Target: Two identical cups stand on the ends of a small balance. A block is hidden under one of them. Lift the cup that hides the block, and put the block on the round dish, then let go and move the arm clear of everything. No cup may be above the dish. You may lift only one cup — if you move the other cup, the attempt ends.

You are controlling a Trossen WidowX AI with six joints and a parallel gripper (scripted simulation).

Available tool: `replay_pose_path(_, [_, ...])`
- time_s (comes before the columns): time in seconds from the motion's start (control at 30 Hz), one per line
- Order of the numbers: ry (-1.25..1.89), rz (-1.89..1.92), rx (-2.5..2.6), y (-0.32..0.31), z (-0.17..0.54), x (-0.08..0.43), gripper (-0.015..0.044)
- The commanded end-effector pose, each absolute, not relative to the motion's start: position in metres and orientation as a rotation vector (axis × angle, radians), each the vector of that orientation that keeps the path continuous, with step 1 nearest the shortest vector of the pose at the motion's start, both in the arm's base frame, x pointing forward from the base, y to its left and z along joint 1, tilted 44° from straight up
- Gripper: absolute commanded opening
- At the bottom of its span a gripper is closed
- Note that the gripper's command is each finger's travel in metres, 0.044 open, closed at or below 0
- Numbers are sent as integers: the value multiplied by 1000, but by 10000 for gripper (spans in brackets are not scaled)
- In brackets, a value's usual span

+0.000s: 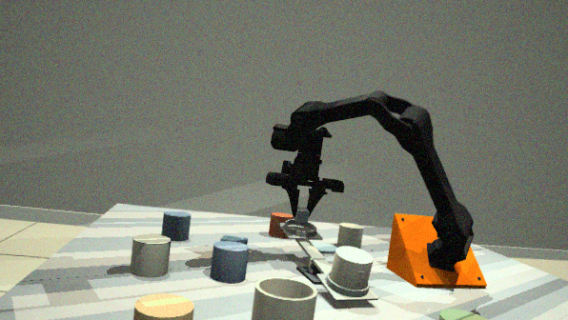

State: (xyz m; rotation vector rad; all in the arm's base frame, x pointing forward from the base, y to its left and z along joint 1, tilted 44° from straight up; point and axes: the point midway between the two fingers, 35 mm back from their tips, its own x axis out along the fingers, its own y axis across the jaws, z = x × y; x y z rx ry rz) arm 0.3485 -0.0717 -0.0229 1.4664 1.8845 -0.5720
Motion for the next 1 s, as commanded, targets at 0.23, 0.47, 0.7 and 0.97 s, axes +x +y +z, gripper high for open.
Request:
replay_pose_path(0.23, [1864, -613, 1501, -107, 15, 355, 0])
replay_pose_path(0.47, [1858, -626, 1513, -119, 26, 354, 0])
replay_pose_path(0.7, [1869, -598, 1471, -149, -55, 316, 0])
replay_pose_path(0.97, [1891, -559, 1433, -163, -129, 262, 0])
